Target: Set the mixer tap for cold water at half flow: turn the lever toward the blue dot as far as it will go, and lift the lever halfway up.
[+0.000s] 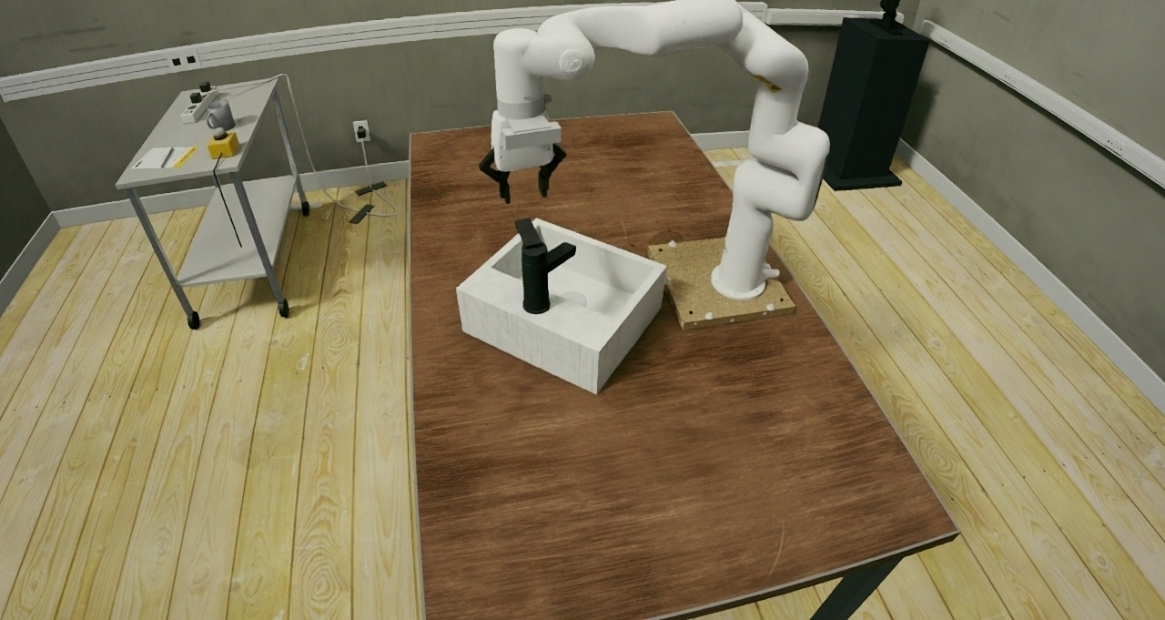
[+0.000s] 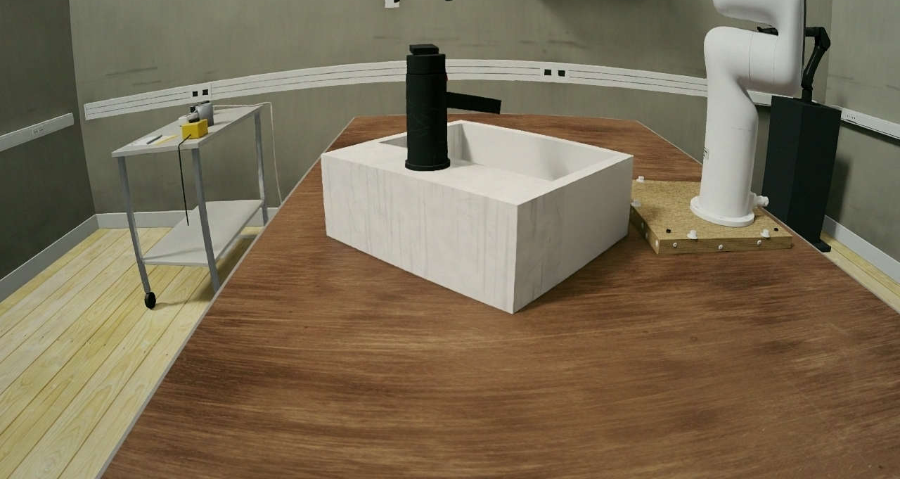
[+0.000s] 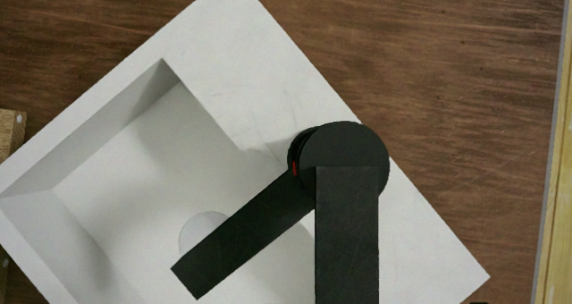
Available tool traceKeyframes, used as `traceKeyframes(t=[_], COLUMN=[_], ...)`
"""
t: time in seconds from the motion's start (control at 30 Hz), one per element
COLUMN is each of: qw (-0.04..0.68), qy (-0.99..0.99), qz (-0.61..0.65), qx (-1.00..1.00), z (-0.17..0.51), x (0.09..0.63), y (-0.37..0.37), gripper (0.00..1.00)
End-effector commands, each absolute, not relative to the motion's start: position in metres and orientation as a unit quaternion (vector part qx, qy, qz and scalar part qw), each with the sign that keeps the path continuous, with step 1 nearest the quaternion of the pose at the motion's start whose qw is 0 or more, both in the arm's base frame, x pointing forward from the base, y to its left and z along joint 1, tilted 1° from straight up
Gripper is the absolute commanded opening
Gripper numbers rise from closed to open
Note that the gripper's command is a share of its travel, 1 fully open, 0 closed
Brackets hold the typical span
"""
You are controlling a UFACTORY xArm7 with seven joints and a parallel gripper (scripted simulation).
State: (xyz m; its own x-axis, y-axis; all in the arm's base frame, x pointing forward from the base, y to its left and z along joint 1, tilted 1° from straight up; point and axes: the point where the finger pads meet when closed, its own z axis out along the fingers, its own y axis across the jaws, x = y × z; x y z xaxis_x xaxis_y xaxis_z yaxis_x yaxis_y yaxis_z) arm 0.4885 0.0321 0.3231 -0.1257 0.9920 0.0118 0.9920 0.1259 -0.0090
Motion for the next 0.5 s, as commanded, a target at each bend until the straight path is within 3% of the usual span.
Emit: traceKeyframes(t=[0.0, 0.47], qw=[0.006, 0.006], qy=[-0.75, -0.75], qz=[-0.002, -0.002], qx=[-0.661, -0.661], z=[0.322, 0.307], x=[0.489, 0.489], y=[0.032, 0.032], gripper=[0.69, 0.69])
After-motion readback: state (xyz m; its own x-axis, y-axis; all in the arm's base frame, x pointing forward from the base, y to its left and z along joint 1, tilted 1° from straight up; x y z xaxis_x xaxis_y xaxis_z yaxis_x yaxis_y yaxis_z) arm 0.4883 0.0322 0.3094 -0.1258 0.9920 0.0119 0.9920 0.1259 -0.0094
